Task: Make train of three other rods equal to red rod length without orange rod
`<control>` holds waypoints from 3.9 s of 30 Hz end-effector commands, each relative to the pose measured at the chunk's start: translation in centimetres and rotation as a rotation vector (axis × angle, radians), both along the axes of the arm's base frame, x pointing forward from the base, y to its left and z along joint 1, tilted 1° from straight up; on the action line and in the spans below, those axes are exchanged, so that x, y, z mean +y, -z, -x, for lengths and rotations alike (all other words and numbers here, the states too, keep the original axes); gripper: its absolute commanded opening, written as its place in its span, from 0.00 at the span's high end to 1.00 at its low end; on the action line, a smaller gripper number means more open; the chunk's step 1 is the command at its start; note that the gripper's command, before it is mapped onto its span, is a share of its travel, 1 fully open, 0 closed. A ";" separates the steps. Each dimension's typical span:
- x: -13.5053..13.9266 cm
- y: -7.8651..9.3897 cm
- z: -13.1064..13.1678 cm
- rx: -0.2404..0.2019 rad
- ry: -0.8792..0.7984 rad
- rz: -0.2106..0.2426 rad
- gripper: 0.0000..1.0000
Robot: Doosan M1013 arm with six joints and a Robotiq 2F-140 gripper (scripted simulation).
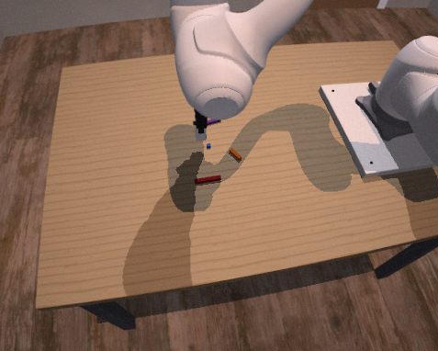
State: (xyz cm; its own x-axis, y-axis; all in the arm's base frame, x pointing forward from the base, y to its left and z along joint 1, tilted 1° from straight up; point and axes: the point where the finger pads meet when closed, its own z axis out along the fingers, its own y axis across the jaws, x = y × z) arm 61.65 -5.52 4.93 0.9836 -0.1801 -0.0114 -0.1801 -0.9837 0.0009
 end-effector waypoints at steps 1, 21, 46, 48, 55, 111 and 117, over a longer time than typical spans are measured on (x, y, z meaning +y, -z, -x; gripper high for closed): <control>0.0 1.2 0.0 0.000 0.000 0.000 0.97; 0.0 3.3 0.0 0.000 0.000 0.000 0.97; 0.0 3.3 0.0 0.000 0.000 0.000 0.97; 0.0 3.3 0.0 0.000 0.000 0.000 0.97; 0.0 3.3 0.0 0.000 0.000 0.000 0.97; 0.0 4.5 0.0 0.000 0.000 0.000 0.97; 0.0 4.5 0.0 0.000 0.000 0.000 0.92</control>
State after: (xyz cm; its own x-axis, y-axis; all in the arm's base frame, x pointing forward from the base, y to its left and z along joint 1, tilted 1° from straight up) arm 61.62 -5.51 0.45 0.9836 -0.1801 -0.0111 -0.1801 -0.9837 0.0009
